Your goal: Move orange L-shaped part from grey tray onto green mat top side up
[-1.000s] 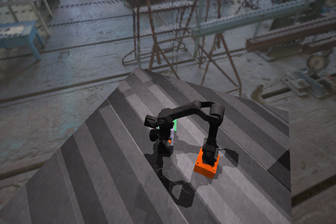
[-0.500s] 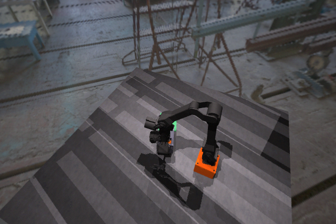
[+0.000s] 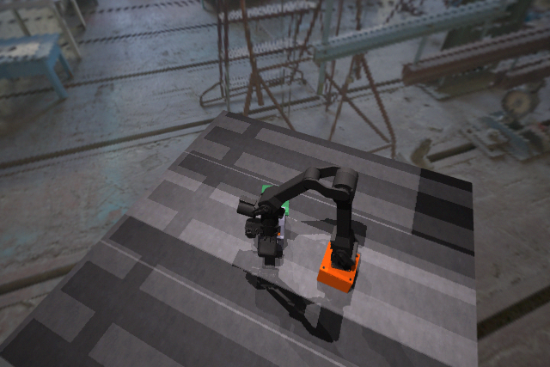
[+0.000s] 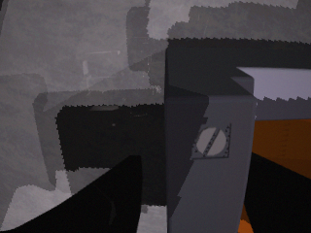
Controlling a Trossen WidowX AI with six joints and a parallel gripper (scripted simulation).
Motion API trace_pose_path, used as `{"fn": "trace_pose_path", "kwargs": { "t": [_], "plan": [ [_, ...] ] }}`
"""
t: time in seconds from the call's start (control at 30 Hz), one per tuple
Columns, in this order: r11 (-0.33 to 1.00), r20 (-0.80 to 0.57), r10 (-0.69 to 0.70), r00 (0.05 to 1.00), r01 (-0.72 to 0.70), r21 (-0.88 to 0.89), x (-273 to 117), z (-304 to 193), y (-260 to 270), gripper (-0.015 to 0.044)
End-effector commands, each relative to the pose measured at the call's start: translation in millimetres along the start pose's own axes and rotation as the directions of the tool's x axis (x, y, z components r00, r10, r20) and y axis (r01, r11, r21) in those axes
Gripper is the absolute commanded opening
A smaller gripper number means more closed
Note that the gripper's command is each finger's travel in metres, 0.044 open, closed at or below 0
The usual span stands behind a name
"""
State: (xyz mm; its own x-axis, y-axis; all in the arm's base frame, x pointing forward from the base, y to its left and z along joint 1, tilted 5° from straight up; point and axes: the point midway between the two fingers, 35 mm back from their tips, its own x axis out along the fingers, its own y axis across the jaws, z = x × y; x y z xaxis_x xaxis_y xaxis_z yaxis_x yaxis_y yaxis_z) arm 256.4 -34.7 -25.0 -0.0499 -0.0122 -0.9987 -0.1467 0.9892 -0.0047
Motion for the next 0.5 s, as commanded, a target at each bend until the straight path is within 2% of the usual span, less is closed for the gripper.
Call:
{"fn": "trace_pose_path", "kwargs": {
  "t": [0.0,0.47],
  "plan": [
    [1.000,-0.004,-0.007,1.000,0.007,-0.004,2.5,-1.2,-1.2,0.0180],
    [1.000,-0.003,-0.003,1.000,0.003,-0.003,-6.3,-0.7,6.9,0.0180]
  ]
}}
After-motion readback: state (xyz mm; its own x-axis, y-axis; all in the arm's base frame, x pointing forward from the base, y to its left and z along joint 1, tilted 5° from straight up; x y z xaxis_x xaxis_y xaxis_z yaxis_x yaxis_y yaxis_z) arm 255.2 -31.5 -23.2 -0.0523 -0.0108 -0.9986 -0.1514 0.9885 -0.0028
